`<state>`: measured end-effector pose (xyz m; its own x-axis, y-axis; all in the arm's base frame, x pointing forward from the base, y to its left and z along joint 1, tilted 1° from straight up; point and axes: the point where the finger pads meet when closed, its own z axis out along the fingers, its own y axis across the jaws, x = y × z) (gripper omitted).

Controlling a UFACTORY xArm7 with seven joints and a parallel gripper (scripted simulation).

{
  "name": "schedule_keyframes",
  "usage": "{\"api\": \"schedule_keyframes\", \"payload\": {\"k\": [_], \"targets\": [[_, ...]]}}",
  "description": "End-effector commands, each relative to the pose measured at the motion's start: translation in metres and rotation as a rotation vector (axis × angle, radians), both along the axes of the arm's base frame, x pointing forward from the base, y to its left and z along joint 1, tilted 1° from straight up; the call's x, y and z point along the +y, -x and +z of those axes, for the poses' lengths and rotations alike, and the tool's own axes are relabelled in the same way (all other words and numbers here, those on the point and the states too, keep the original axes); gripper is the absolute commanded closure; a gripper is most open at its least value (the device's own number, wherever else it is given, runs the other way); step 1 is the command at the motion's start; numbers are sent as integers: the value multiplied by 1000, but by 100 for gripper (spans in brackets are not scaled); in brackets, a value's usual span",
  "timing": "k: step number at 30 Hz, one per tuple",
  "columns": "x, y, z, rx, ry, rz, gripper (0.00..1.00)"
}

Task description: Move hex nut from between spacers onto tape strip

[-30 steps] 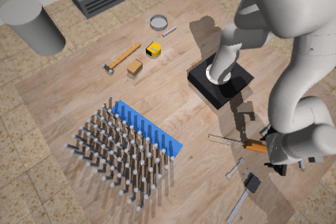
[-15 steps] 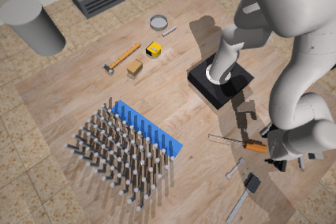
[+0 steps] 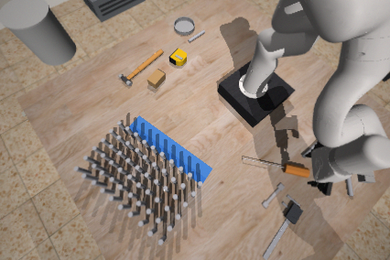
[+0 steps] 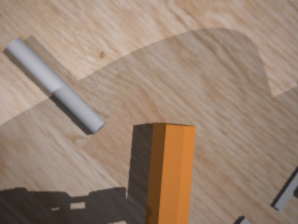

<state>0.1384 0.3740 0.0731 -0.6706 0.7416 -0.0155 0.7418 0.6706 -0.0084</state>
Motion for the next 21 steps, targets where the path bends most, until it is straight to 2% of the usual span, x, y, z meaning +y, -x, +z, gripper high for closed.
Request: {"api": "schedule_keyframes", "payload": {"k": [1, 6, 8, 21], "targets": [[1, 1, 1, -4, -5, -7, 0], [1, 1, 1, -4, -5, -7, 0], [-2, 10, -2, -5, -6, -41, 0], [-3, 13, -3, -5, -7, -54, 0]]}}
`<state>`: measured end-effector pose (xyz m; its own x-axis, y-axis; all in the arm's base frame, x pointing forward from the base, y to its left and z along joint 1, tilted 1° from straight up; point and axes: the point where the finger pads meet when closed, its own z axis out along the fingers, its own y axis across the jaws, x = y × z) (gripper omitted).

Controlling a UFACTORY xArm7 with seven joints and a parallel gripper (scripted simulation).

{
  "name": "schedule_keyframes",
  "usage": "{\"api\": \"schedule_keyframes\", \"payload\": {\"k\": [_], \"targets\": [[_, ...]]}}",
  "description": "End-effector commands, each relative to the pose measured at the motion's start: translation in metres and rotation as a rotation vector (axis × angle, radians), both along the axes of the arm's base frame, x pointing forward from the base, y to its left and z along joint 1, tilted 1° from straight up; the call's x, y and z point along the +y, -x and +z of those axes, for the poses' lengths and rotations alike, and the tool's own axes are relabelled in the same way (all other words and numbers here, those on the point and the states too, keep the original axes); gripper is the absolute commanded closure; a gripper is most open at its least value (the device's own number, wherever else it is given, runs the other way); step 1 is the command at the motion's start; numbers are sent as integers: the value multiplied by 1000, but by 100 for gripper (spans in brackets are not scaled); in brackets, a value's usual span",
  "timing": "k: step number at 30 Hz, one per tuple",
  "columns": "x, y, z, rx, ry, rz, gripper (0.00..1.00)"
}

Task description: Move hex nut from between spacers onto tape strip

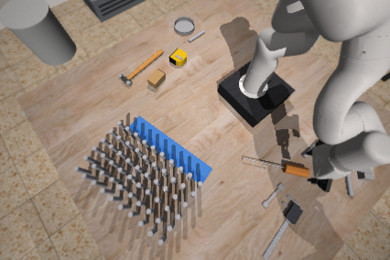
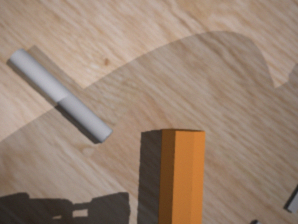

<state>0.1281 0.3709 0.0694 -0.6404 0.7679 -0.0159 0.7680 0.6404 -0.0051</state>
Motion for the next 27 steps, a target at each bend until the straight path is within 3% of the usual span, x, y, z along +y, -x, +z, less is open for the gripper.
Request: {"api": "schedule_keyframes", "payload": {"k": [1, 27], "targets": [[-1, 6, -1, -3, -5, -24, 0], [-3, 11, -3, -4, -6, -45, 0]]}}
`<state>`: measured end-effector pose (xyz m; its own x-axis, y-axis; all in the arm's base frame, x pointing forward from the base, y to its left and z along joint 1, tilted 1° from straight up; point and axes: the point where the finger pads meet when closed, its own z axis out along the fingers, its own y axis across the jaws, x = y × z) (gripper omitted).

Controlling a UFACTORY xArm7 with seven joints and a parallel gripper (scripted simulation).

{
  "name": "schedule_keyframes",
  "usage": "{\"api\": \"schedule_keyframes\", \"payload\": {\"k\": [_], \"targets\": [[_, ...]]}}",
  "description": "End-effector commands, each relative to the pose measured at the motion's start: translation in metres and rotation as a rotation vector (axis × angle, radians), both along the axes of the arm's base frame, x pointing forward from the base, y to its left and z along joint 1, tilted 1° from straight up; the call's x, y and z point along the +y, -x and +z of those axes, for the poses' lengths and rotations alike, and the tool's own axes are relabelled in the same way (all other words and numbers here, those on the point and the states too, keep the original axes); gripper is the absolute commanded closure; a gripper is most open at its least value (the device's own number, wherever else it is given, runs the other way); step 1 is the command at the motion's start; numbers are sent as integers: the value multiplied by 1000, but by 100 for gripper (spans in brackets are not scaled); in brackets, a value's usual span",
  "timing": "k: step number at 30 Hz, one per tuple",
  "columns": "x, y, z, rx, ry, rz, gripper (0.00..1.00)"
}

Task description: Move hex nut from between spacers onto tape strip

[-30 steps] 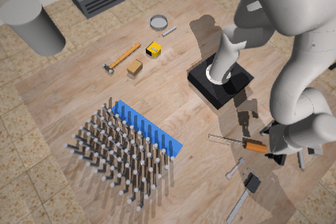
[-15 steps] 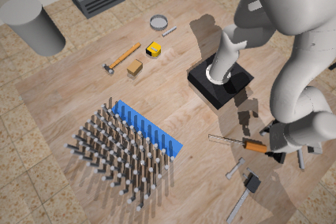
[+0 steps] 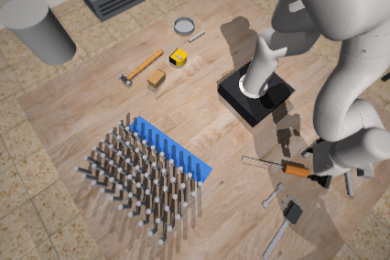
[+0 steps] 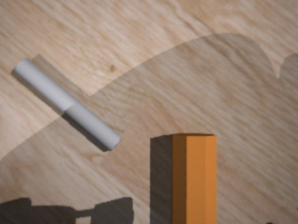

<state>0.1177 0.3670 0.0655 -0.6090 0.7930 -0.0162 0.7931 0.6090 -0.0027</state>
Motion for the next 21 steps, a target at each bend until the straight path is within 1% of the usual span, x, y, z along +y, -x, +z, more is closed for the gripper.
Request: {"api": "schedule_keyframes", "payload": {"k": [1, 19, 20, 21], "targets": [[1, 1, 1, -2, -4, -5, 0], [1, 1, 1, -2, -4, -7, 0], [1, 1, 1, -2, -4, -7, 35], [1, 1, 1, -2, -4, -7, 35]]}}
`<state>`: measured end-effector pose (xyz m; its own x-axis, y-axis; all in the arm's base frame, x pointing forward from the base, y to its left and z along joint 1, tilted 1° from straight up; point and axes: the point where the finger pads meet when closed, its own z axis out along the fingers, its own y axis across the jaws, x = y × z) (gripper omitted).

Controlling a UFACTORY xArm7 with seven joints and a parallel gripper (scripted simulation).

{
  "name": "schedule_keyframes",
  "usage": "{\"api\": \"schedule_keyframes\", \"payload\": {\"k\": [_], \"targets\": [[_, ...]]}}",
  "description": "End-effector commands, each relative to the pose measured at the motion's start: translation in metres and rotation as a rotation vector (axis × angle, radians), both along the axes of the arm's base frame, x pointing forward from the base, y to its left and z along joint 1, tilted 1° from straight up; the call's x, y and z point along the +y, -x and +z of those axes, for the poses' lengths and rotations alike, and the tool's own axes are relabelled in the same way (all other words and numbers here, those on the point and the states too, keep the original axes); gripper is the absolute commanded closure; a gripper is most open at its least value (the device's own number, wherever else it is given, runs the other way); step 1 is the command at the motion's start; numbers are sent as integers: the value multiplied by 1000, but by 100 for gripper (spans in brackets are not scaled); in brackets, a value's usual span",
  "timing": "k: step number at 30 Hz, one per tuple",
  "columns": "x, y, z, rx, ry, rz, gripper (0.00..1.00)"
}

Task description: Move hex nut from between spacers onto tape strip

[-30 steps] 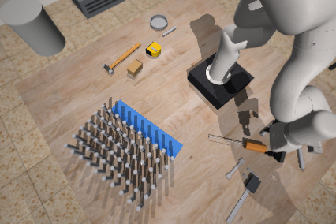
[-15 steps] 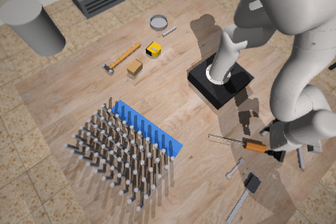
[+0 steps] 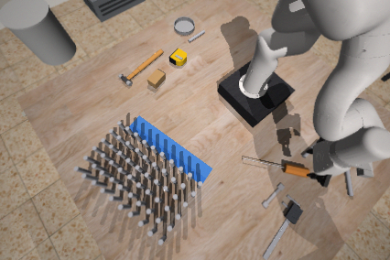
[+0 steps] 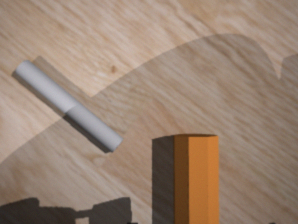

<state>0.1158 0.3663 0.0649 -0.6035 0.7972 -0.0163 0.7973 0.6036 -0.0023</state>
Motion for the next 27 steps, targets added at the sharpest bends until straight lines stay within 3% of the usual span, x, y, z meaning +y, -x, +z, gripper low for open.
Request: {"api": "schedule_keyframes", "payload": {"k": [1, 27], "targets": [[2, -1, 1, -2, -4, 0, 35], [3, -2, -62, -3, -2, 0, 35]]}}
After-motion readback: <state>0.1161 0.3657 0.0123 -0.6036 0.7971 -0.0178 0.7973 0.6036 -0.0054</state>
